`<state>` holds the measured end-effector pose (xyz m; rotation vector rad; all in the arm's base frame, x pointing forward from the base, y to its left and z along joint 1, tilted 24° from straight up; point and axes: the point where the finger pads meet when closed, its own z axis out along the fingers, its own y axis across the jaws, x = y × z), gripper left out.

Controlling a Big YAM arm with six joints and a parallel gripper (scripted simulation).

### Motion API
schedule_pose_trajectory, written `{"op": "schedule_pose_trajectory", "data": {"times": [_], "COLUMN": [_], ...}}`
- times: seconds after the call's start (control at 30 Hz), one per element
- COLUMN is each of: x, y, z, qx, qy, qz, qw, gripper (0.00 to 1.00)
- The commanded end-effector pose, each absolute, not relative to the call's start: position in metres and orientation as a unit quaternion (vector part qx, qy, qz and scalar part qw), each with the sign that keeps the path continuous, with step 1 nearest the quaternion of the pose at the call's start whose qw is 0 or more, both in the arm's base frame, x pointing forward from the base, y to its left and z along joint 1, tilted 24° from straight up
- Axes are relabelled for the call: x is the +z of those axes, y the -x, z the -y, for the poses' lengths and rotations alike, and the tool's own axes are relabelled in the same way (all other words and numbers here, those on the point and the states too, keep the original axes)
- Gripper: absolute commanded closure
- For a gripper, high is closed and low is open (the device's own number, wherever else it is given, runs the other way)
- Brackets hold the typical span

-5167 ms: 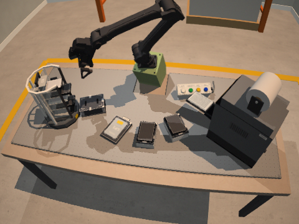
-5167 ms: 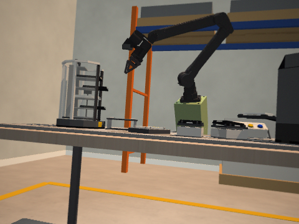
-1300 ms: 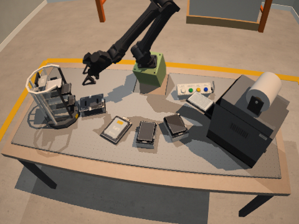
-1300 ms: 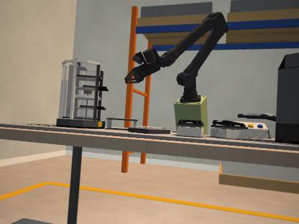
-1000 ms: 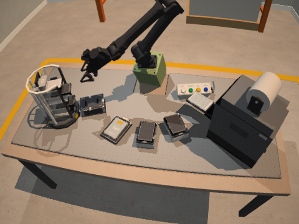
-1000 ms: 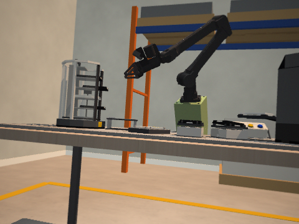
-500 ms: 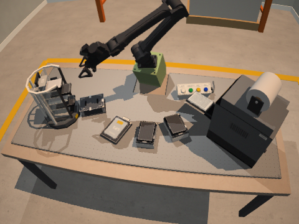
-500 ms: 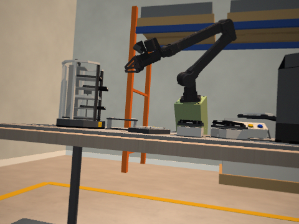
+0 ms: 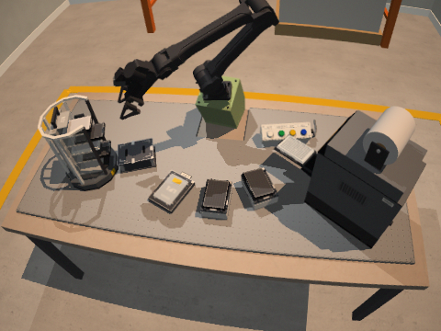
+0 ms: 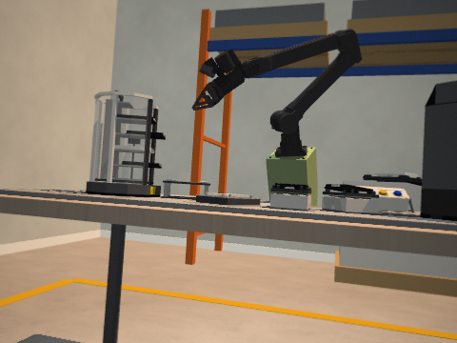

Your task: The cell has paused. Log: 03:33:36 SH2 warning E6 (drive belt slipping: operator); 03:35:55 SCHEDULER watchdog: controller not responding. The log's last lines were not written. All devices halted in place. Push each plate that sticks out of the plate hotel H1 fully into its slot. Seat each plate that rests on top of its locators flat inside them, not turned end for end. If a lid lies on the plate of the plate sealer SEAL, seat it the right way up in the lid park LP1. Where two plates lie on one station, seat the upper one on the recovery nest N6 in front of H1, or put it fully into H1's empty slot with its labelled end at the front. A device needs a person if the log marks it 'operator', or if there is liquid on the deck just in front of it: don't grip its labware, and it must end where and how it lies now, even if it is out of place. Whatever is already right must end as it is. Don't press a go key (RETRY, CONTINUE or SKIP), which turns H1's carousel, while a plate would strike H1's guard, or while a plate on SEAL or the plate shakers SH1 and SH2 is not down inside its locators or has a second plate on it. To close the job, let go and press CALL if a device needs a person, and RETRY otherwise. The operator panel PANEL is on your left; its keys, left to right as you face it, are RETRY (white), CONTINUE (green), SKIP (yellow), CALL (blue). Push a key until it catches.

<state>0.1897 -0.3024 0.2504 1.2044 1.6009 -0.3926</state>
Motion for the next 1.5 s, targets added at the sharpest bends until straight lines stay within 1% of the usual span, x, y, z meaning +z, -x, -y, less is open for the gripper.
{"op": "schedule_pose_trajectory", "data": {"times": [0.0,0.13,0.2,0.7,0.77,1.03,1.13,1.17,1.27,1.47], "x": [0.274,0.277,0.277,0.284,0.284,0.286,0.289,0.267,0.299,0.289], "y": [-0.202,-0.211,-0.211,-0.246,-0.246,-0.264,-0.271,-0.266,-0.275,-0.288], "z": [0.301,0.292,0.292,0.257,0.257,0.238,0.231,0.221,0.216,0.210], "qx": [-0.161,-0.138,-0.138,-0.046,-0.046,0.005,0.006,0.018,0.003,0.011], "qy": [-0.467,-0.440,-0.440,-0.324,-0.324,-0.253,-0.251,-0.255,-0.259,-0.262], "qz": [-0.713,-0.757,-0.757,-0.891,-0.891,-0.941,-0.943,-0.946,-0.938,-0.940], "qw": [0.498,0.463,0.463,0.314,0.314,0.225,0.221,0.201,0.232,0.218], "gripper": [0.00,0.00,0.00,0.00,0.00,0.00,0.00,0.00,0.00,0.00]}}
